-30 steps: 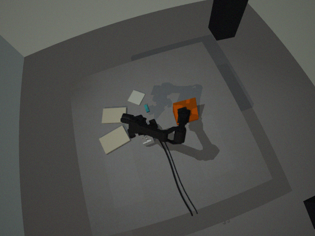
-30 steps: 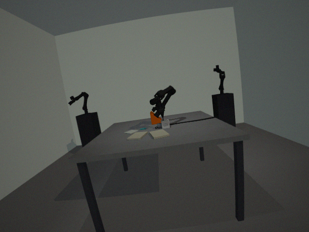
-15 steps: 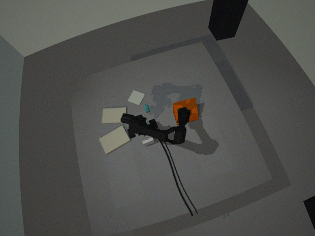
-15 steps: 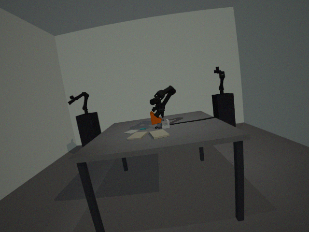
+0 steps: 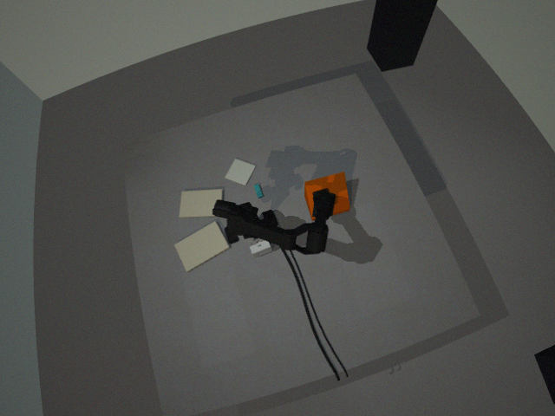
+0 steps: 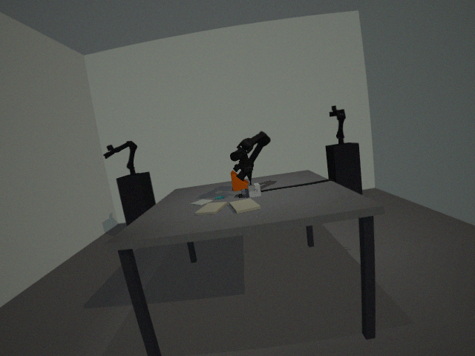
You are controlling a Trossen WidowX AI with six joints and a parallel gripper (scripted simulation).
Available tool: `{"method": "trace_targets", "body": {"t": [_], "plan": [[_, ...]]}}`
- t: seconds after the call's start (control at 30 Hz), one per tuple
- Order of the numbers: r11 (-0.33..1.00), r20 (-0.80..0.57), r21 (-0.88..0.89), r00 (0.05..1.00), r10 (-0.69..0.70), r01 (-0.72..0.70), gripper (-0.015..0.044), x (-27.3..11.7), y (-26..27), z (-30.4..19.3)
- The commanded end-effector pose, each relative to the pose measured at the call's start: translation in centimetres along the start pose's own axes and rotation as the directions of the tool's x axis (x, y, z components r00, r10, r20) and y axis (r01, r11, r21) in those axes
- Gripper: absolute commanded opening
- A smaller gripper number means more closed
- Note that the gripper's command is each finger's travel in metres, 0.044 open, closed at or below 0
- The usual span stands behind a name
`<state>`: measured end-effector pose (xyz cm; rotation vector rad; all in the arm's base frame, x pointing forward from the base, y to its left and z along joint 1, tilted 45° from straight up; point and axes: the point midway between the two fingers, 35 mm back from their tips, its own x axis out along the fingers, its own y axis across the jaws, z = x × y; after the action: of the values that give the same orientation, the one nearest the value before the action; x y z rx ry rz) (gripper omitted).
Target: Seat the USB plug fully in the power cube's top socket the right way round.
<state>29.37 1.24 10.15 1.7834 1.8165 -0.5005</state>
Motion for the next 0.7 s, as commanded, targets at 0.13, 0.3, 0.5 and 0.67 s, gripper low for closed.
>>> {"method": "trace_targets", "body": {"t": [0.13,0.3,0.5,0.67], "plan": [[1.0,-0.001,-0.002,1.0,-0.005,0.005,0.0,0.27,0.0,-0.1],[1.0,-0.001,-0.002,1.0,-0.005,0.005,0.0,0.27,0.0,-0.1],[1.0,0.0,0.001,1.0,0.0,0.0,0.0026,0.02,0.01,0.0],[1.0,0.0,0.001,1.0,0.0,0.0,0.0095,0.02,0.01,0.0]]}}
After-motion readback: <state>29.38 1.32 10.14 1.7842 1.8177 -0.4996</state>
